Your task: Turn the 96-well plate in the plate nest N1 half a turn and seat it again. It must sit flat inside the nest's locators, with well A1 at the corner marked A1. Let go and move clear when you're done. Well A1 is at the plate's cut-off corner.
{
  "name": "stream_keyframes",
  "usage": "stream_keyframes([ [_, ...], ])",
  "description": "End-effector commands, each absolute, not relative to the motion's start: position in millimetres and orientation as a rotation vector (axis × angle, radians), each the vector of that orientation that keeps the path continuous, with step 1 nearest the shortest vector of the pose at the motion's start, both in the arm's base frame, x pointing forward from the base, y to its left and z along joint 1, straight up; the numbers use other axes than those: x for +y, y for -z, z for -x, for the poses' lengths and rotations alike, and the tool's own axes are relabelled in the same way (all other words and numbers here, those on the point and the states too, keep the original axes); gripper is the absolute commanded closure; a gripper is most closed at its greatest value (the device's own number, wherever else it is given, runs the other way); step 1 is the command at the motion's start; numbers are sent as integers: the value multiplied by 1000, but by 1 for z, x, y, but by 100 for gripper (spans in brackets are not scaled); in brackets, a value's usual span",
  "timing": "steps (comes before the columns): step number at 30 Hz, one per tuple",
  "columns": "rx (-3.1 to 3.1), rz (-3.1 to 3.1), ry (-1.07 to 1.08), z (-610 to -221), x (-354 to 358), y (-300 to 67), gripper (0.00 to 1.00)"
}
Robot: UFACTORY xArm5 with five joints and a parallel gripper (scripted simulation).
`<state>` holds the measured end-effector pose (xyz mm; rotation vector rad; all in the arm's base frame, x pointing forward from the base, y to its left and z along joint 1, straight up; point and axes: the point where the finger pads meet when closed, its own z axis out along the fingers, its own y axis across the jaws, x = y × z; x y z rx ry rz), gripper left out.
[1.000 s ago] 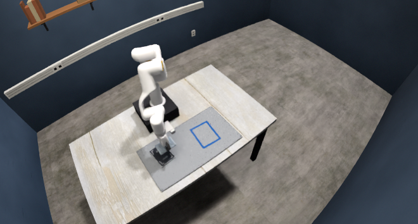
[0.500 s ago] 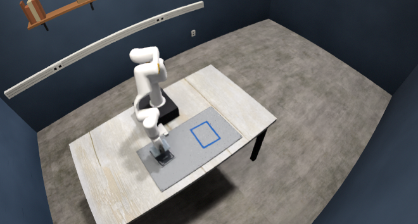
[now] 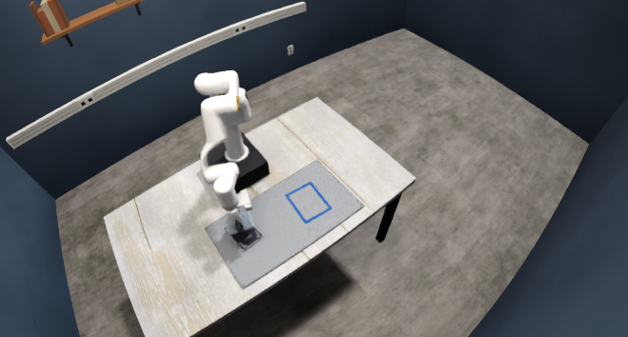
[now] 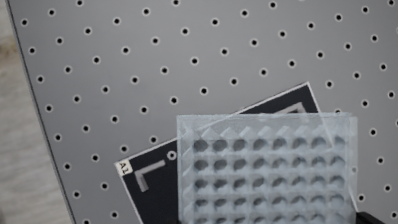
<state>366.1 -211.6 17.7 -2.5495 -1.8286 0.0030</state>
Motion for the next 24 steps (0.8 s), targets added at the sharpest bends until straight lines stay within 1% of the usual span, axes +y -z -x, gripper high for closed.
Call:
stream_keyframes([
  [1,-1643,2675,5,-367,-212,-19,100],
  [5,-1553,2728,5,-367,-212,-19,100],
  [20,-830,3027,3,-367,-212,-19,100],
  [24,-729,3053,3,-367,-212,-19,100],
])
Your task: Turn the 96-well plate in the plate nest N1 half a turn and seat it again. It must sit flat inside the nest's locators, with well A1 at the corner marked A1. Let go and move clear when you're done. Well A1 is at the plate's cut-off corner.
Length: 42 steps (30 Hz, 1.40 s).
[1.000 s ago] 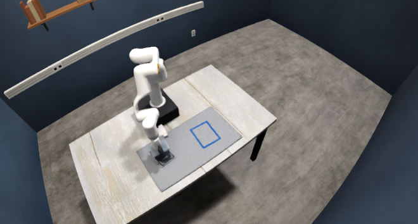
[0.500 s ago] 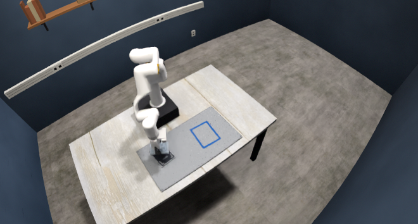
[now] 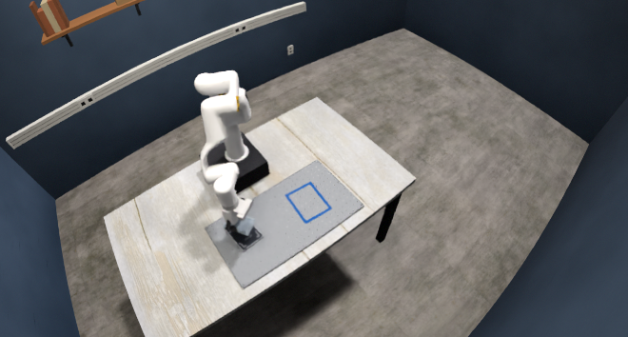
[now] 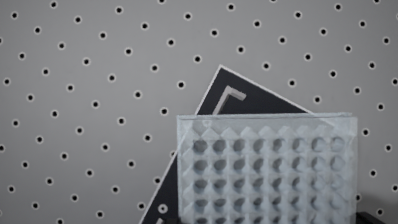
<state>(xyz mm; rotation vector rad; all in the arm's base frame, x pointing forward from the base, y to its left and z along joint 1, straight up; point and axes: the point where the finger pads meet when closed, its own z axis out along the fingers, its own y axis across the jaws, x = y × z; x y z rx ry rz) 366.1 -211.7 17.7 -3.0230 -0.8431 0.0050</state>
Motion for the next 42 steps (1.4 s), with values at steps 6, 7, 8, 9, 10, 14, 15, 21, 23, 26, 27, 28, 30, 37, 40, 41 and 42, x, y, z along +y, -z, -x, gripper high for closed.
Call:
stream_keyframes([
  [6,-420,3110,3,-367,-212,-19,100],
  [7,-368,3117,3,-367,-212,-19,100],
  [8,-316,3122,3,-367,-212,-19,100],
  [9,-264,3127,3,-367,-212,-19,100],
  [10,-212,3131,2,-367,-212,-19,100],
  [14,-89,3137,2,-367,-212,-19,100],
  [15,-89,3137,2,-367,-212,-19,100],
  [21,-89,3137,2,-367,-212,-19,100],
  [23,-89,3137,2,-367,-212,-19,100],
  [26,-89,3137,2,-367,-212,-19,100],
  [27,-89,3137,2,-367,-212,-19,100],
  [28,-89,3137,2,-367,-212,-19,100],
  [30,-89,3137,2,-367,-212,-19,100],
  [37,-89,3137,2,-367,-212,-19,100],
  [40,-89,3137,2,-367,-212,-19,100],
  [41,-89,3137,2,-367,-212,-19,100],
  [42,-89,3137,2,-367,-212,-19,100],
])
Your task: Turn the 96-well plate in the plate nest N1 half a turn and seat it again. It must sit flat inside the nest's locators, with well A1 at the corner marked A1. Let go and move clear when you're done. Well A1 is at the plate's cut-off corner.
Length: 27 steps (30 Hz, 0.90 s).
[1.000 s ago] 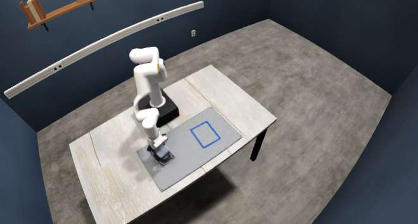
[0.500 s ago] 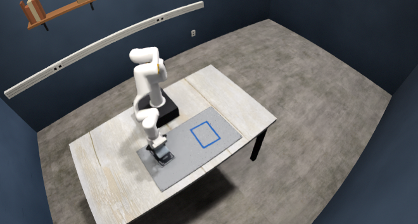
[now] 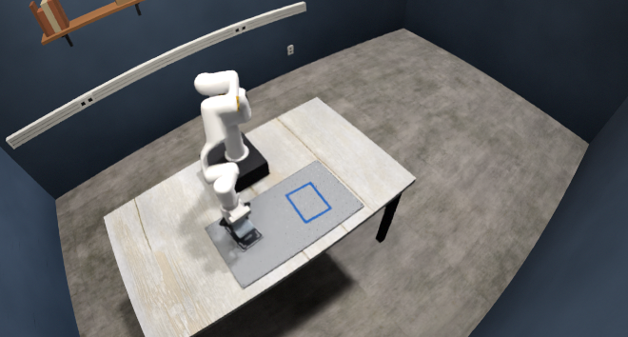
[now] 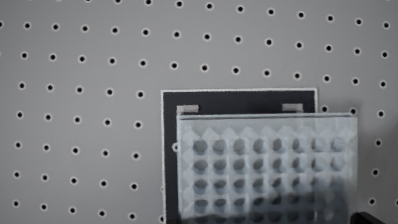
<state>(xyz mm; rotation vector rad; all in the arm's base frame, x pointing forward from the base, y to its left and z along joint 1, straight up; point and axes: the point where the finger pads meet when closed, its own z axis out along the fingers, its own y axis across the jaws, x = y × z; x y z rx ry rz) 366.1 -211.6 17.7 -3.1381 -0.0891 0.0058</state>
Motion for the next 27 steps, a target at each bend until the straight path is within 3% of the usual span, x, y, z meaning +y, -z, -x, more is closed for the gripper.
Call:
stream_keyframes([
  [1,-89,3137,2,-367,-212,-19,100],
  [27,-89,3137,2,-367,-212,11,100],
])
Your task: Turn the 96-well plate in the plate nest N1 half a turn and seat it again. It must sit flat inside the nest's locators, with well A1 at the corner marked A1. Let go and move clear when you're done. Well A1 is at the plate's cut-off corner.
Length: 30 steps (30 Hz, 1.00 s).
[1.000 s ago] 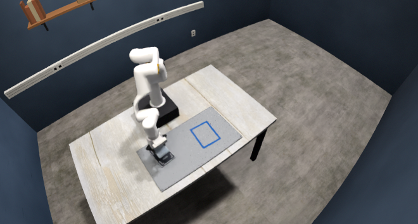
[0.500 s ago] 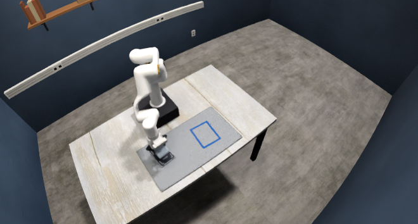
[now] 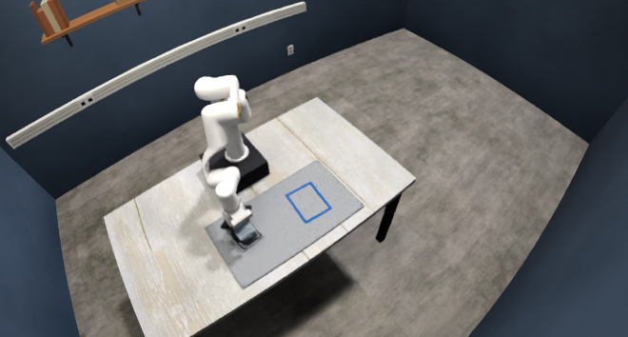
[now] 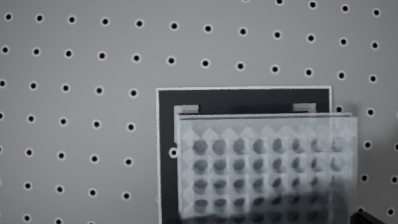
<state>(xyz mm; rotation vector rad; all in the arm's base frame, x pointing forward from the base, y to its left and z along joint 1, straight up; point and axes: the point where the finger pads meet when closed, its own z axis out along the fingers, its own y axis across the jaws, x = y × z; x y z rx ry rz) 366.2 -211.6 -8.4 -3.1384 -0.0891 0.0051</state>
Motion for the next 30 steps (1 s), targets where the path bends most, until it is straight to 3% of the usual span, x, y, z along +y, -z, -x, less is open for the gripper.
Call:
stream_keyframes([
  [1,-89,3137,2,-367,-212,13,100],
  [30,-89,3137,2,-367,-212,49,100],
])
